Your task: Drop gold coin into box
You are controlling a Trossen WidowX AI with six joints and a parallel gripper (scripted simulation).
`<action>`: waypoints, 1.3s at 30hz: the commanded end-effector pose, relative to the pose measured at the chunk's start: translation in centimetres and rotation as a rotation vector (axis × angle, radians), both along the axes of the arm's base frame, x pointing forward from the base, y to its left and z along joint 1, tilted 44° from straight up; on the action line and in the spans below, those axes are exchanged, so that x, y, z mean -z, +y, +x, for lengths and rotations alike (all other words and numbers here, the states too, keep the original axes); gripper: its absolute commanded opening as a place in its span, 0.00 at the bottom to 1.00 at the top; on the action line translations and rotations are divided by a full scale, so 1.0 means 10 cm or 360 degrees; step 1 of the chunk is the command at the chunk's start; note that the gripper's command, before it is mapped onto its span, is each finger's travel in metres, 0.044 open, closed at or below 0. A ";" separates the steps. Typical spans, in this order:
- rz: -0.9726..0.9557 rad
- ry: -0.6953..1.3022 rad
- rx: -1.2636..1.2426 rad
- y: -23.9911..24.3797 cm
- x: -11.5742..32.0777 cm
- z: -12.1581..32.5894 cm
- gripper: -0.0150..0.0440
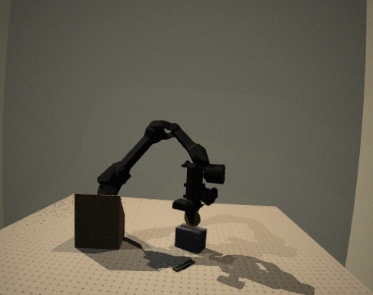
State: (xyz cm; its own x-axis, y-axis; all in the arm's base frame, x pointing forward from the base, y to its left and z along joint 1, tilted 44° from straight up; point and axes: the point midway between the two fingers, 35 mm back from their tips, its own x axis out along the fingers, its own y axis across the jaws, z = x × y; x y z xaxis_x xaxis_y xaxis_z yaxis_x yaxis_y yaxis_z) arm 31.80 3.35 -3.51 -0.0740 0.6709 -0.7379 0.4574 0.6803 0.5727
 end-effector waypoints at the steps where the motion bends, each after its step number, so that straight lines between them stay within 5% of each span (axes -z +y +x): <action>1: 0.0009 0.0003 0.0006 0.09 -0.10 0.00 0.25; 39: 0.0012 0.0010 0.0006 0.25 -0.26 -0.01 0.25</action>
